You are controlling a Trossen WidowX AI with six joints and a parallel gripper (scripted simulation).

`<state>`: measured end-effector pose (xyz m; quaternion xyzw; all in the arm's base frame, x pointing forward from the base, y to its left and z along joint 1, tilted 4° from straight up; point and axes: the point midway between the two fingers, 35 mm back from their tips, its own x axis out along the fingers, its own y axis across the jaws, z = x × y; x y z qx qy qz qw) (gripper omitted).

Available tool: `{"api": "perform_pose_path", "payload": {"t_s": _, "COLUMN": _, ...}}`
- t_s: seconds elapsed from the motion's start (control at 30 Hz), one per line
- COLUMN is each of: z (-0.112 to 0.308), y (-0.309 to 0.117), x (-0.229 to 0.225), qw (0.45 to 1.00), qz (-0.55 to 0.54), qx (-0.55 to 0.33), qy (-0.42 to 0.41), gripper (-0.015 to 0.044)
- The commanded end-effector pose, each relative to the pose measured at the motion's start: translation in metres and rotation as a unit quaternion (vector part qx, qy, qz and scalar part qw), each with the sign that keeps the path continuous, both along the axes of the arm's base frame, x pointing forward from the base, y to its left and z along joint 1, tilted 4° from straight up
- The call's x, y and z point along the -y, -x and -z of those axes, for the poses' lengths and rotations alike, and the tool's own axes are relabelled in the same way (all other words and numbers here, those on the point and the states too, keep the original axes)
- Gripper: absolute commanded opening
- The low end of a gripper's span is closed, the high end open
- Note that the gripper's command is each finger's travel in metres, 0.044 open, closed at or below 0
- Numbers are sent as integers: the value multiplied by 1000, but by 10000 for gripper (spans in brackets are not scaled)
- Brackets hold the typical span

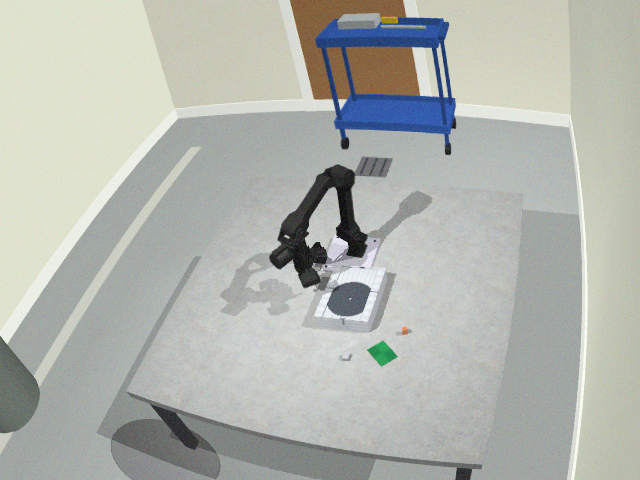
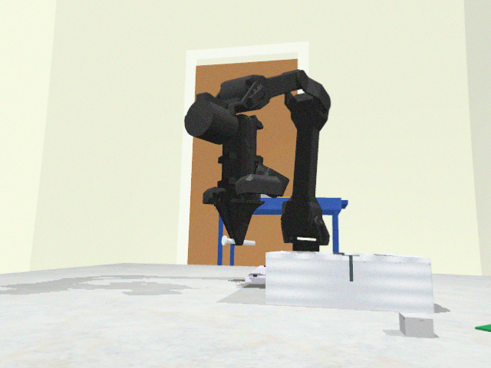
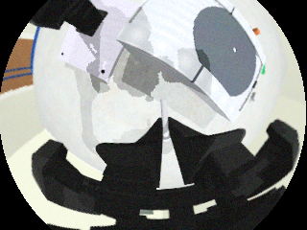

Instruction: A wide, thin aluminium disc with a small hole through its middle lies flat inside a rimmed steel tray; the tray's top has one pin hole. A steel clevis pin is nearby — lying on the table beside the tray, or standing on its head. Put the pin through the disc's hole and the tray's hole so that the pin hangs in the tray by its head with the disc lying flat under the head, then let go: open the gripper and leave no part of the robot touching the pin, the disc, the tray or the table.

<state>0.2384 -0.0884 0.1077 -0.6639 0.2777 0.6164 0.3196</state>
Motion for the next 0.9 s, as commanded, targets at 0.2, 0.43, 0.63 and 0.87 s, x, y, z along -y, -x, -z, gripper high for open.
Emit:
{"api": "perform_pose_path", "payload": {"t_s": 0.2, "z": 5, "y": 0, "x": 0, "qw": 1000, "qz": -8, "qx": 2, "qy": 3, "gripper": 0}}
{"api": "perform_pose_path", "payload": {"t_s": 0.43, "z": 16, "y": -1, "x": 0, "qw": 1000, "qz": -8, "qx": 2, "qy": 3, "gripper": 0}}
{"api": "perform_pose_path", "payload": {"t_s": 0.63, "z": 26, "y": -2, "x": -1, "qw": 1000, "qz": -8, "qx": 2, "qy": 3, "gripper": 0}}
{"api": "perform_pose_path", "payload": {"t_s": 0.87, "z": 38, "y": -3, "x": -1, "qw": 1000, "qz": -8, "qx": 2, "qy": 3, "gripper": 0}}
